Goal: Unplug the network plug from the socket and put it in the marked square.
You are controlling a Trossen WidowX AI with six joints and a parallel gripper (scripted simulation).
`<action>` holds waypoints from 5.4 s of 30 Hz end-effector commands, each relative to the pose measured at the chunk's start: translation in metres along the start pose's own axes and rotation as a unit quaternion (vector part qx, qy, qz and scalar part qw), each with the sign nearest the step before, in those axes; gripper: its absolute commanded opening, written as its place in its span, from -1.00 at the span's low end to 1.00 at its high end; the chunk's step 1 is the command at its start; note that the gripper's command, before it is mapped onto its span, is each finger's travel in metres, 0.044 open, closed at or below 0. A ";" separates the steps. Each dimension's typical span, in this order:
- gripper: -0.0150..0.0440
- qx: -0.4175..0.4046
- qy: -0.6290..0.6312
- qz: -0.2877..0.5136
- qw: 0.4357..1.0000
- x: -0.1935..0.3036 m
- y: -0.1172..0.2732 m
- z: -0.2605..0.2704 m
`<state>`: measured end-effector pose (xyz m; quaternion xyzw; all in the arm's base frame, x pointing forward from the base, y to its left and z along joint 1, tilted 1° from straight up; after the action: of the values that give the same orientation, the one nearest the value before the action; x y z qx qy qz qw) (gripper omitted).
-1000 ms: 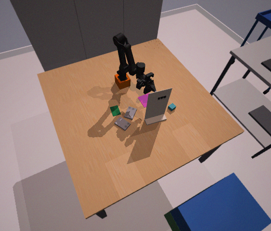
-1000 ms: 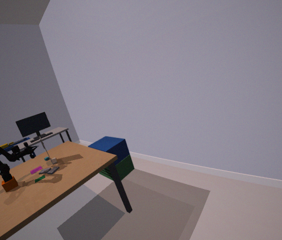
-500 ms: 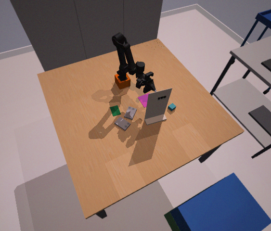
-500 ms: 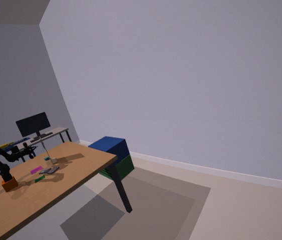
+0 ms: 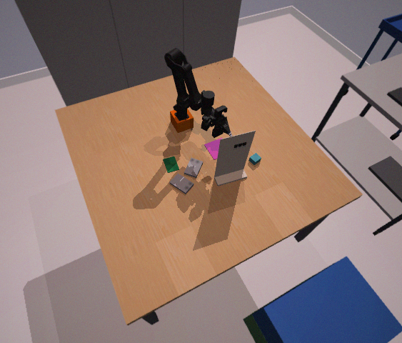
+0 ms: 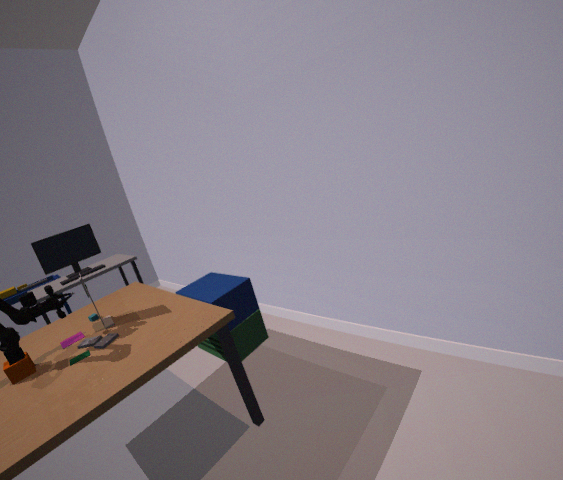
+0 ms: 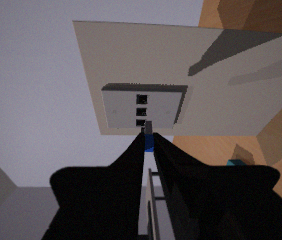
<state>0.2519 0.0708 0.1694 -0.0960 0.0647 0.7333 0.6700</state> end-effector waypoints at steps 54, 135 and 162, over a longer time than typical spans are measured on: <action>-0.49 0.243 0.062 0.146 0.957 0.023 0.021 -0.026; -0.49 0.411 0.068 0.237 0.878 0.051 0.046 -0.134; -0.40 0.410 0.067 0.235 0.879 0.051 0.044 -0.139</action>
<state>0.2110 0.0854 0.0207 0.1563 0.4252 0.7688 0.4513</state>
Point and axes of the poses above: the point midway between the two fingers, 35 mm back from their tips, its own y axis back along the fingers, its own z axis across the jaws, x = y × z, the point moved 6 cm from there along y, back along the fingers, and after that the axes turned 14 degrees about y, right-handed, at the moved point
